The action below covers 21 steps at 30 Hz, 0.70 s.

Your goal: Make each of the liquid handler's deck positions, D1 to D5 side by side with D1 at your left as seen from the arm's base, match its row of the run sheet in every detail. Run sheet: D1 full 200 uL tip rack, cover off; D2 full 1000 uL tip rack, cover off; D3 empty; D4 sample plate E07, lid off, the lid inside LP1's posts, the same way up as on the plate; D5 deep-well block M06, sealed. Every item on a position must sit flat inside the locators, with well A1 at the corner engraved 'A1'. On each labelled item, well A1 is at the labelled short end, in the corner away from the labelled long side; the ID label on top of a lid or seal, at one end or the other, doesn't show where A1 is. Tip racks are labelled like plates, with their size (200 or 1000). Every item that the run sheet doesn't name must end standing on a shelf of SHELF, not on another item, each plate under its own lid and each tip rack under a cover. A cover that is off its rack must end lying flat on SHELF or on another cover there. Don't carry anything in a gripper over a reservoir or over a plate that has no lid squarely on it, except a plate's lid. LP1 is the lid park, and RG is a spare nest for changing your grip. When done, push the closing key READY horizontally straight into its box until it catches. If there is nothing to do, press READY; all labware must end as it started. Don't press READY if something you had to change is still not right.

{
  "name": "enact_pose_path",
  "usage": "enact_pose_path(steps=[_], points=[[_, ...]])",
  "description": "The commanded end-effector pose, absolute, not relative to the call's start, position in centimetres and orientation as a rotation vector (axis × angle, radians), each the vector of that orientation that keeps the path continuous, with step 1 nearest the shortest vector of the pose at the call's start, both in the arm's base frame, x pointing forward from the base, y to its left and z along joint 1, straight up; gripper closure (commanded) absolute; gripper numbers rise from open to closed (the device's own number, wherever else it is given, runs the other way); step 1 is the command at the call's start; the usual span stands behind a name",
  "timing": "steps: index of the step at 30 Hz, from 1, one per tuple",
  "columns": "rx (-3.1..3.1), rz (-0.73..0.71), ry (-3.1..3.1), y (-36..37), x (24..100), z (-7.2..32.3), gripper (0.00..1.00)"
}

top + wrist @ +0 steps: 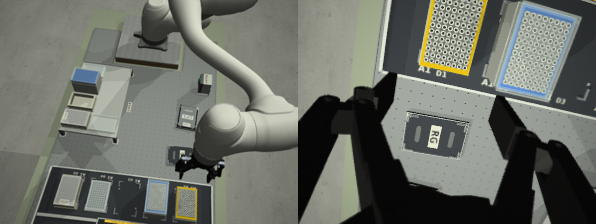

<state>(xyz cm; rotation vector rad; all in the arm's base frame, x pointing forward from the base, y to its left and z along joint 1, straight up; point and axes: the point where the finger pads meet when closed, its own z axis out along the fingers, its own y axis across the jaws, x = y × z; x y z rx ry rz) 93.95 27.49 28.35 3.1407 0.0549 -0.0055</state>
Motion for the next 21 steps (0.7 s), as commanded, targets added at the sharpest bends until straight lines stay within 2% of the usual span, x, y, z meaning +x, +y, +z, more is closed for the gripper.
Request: enact_pose_path(steps=[1, 21], points=[[3.142, 0.002, 0.055, 27.5, 92.3, 28.5, 0.34], [3.142, 0.001, 0.055, 27.3, 83.8, 28.2, 0.34]])
